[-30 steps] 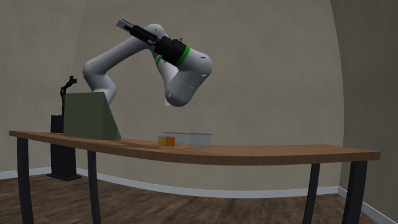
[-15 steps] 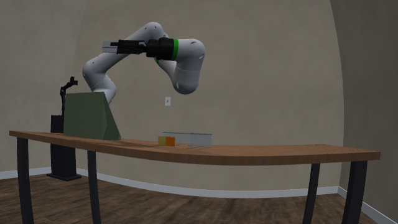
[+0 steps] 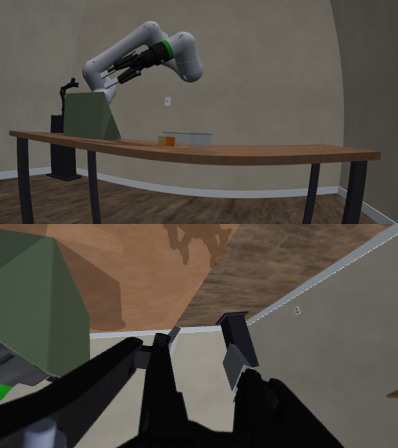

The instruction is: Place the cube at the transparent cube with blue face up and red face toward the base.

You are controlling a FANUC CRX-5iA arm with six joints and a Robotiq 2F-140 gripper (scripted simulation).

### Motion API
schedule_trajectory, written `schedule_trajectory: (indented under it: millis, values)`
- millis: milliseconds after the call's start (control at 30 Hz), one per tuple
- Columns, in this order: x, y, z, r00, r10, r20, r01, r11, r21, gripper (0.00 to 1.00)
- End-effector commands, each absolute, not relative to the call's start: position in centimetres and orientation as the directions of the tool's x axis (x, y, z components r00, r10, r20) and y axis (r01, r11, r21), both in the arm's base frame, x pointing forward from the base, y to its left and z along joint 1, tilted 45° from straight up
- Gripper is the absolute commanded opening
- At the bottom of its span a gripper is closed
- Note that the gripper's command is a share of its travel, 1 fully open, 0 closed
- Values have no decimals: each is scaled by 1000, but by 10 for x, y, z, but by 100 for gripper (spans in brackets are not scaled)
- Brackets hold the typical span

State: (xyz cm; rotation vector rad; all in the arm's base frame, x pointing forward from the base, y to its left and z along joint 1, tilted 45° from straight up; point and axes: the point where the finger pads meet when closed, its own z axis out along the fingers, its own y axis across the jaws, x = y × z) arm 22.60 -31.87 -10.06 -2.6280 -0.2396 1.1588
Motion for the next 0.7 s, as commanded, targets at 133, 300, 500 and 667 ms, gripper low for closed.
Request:
schedule_trajectory:
  millis: [133, 300, 500, 667]
  values:
    - [259, -250, -110, 765, -83, -639, -283, -934, -218, 41]
    - [277, -222, -111, 758, -217, -615, -419, -885, -204, 41]
    - [317, -174, -106, 680, -439, -587, -649, -733, -203, 41]
    - [350, -141, -96, 578, -569, -585, -786, -579, -214, 41]
